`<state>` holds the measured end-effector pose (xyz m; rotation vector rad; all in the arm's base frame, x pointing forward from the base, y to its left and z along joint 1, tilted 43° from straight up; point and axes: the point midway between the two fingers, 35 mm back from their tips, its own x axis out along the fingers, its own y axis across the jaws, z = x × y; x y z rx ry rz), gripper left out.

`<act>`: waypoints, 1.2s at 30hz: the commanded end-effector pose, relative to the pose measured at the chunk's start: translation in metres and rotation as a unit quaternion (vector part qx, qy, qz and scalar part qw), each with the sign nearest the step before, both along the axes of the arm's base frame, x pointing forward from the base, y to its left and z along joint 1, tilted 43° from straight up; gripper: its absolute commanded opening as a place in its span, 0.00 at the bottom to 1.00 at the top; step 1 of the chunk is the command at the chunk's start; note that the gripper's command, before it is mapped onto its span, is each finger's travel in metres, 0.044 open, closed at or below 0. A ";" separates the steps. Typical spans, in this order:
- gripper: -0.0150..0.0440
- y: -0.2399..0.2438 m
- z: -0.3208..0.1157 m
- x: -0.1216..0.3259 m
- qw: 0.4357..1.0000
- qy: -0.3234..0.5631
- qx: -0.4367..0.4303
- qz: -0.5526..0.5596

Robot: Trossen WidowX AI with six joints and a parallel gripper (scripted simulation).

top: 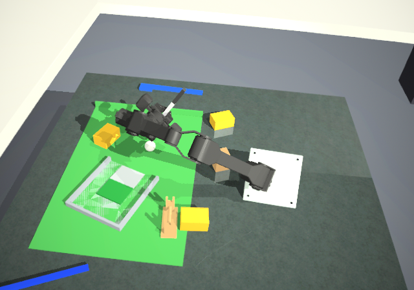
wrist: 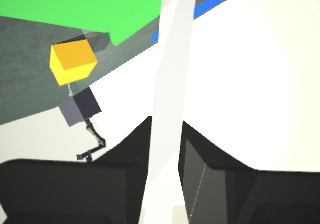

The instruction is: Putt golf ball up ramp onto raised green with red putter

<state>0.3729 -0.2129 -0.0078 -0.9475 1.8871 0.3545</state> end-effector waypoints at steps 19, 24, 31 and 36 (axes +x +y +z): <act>0.25 0.023 -0.027 0.000 1.000 0.005 -0.001 -0.002; 0.25 0.027 -0.032 0.000 1.000 0.005 -0.001 -0.002; 0.25 0.026 -0.030 0.002 1.000 0.004 -0.001 0.001; 0.25 0.026 -0.030 0.002 1.000 0.004 -0.001 0.001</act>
